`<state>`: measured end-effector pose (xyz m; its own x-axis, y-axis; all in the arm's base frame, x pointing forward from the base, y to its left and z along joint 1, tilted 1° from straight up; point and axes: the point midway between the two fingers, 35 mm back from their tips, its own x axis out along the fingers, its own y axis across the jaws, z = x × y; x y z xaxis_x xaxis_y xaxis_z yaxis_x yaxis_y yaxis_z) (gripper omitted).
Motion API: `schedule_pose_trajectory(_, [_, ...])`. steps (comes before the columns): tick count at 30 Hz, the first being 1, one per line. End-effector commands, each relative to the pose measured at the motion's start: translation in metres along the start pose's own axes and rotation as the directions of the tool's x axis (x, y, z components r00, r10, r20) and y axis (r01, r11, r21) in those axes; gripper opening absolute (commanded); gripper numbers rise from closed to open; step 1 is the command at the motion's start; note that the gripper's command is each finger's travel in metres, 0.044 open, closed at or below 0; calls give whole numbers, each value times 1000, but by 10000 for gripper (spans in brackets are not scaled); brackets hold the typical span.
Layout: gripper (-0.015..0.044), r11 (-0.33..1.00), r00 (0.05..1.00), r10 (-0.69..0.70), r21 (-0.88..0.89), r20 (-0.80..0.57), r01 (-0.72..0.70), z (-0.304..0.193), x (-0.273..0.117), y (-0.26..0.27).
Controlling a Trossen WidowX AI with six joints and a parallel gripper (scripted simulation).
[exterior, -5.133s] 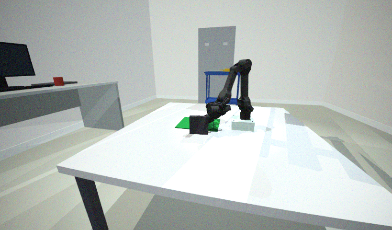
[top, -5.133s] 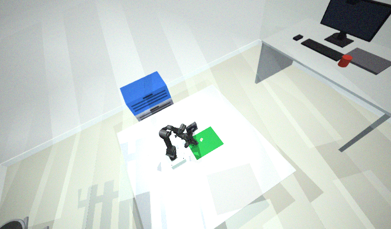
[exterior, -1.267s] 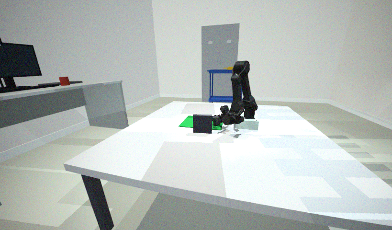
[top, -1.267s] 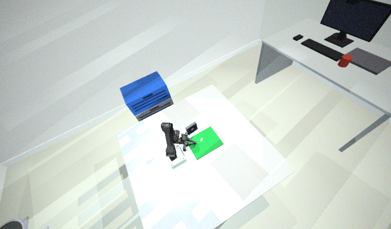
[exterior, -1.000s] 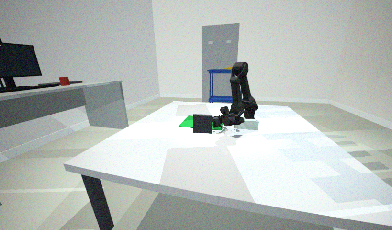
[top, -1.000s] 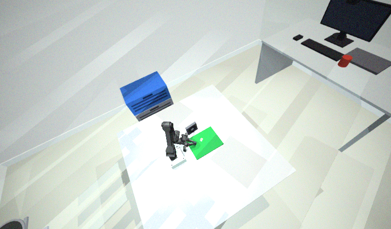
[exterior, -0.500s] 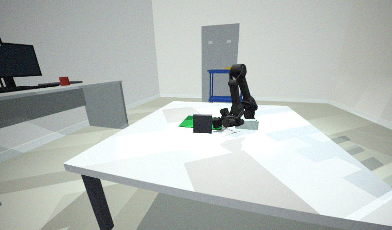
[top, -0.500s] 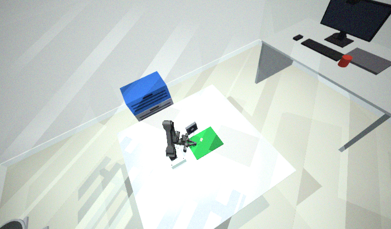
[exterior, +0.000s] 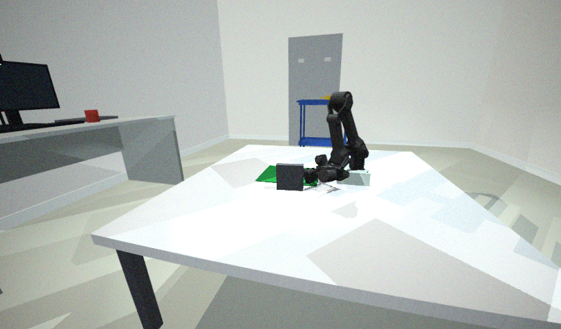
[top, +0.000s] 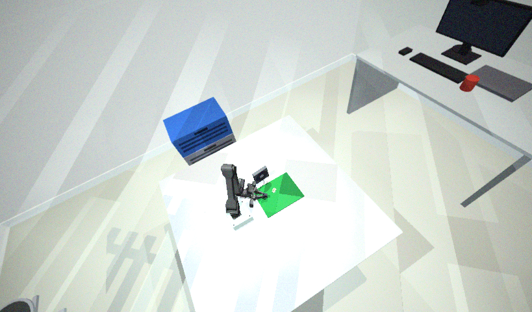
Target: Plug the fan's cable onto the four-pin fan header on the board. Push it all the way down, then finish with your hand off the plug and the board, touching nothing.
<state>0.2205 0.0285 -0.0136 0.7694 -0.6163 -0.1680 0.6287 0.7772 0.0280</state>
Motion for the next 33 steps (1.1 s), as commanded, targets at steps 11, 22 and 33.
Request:
schedule_pose_trajectory(11, [0, 1000, 1000, 0, -2, 0, 0, 0, 0, 0])
schedule_pose_trajectory(22, [0, 1000, 1000, 0, -2, 0, 0, 0, 0, 0])
schedule_pose_trajectory(33, [140, 1000, 1000, 0, 0, 0, 0, 0, 0, 0])
